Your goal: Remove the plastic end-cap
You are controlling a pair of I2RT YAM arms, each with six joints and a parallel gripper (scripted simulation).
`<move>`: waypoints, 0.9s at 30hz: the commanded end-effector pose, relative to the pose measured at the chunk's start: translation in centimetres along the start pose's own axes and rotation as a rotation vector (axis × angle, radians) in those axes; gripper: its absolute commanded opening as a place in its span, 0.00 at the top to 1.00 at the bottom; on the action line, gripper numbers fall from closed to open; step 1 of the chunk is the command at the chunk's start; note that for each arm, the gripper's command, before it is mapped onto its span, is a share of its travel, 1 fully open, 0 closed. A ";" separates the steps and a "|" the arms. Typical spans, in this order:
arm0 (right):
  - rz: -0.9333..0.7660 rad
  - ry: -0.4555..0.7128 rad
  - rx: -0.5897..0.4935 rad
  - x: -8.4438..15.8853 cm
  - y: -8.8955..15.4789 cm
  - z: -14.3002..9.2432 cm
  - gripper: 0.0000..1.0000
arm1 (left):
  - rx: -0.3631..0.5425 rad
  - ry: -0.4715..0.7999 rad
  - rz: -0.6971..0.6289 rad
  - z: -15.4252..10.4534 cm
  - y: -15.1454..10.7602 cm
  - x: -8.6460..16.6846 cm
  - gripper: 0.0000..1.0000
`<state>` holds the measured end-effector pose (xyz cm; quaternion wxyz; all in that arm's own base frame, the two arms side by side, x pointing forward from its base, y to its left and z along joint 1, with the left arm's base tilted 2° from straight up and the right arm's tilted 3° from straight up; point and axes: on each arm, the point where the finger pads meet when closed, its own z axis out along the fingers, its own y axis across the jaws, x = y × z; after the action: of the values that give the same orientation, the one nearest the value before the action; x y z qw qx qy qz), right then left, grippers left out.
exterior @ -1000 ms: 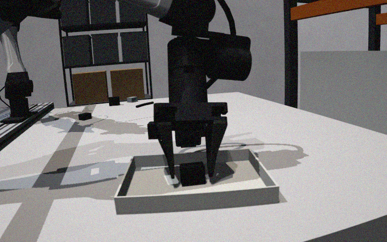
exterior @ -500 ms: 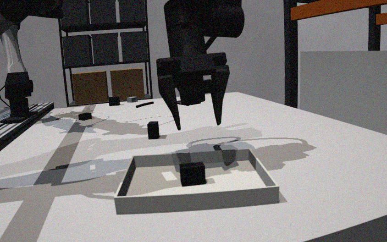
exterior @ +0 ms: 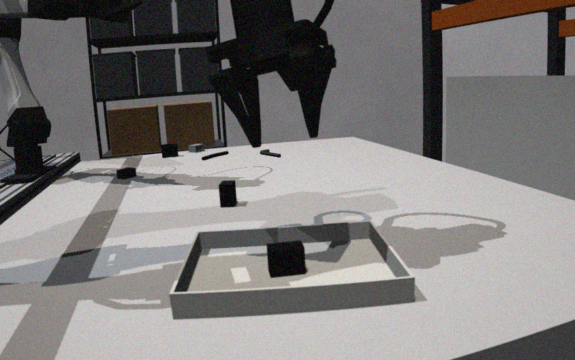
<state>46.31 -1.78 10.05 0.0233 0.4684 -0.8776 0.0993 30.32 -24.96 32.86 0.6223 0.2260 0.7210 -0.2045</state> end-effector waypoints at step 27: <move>1.034 -0.643 0.181 3.1 -1.1 -10.1 0.40 | -0.564 -0.168 -0.015 -8.8 22.7 -7.8 1.00</move>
<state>43.99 -2.98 18.63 -0.2725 0.0341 -0.9612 0.0268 38.05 -3.37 38.77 0.6958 0.0264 0.7172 -0.0274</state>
